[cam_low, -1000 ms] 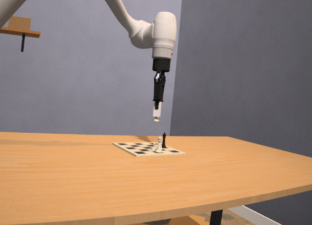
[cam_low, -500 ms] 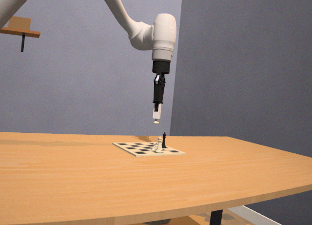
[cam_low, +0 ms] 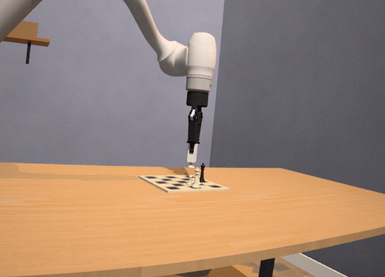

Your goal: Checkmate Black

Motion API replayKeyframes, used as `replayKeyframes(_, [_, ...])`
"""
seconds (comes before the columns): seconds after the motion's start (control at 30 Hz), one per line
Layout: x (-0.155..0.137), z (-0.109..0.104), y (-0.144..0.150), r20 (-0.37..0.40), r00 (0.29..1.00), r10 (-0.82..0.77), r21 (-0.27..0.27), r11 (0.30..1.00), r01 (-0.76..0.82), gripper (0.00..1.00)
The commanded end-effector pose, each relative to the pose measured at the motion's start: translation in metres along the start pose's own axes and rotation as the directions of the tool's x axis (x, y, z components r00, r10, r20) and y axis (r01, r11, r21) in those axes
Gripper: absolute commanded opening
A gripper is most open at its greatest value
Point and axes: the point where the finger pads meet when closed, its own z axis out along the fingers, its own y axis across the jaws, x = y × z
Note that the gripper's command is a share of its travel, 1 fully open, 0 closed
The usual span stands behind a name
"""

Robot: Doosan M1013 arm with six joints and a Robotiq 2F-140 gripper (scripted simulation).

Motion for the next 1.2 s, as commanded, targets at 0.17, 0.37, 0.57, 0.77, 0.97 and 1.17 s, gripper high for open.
replayKeyframes(0.17, [0.0,0.025,0.0,0.0,1.0,0.0,0.0,1.0,0.0,0.0])
replayKeyframes(0.37, [0.0,0.03,0.0,0.0,1.0,0.0,0.0,1.0,0.0,0.0])
replayKeyframes(0.57, [0.0,0.03,0.0,0.0,1.0,0.0,0.0,1.0,0.0,0.0])
replayKeyframes(0.77, [0.0,0.03,0.0,0.0,1.0,0.0,0.0,1.0,0.0,0.0])
replayKeyframes(0.97, [0.0,0.03,0.0,0.0,1.0,0.0,0.0,1.0,0.0,0.0])
replayKeyframes(1.17, [0.0,0.03,0.0,0.0,1.0,0.0,0.0,1.0,0.0,0.0])
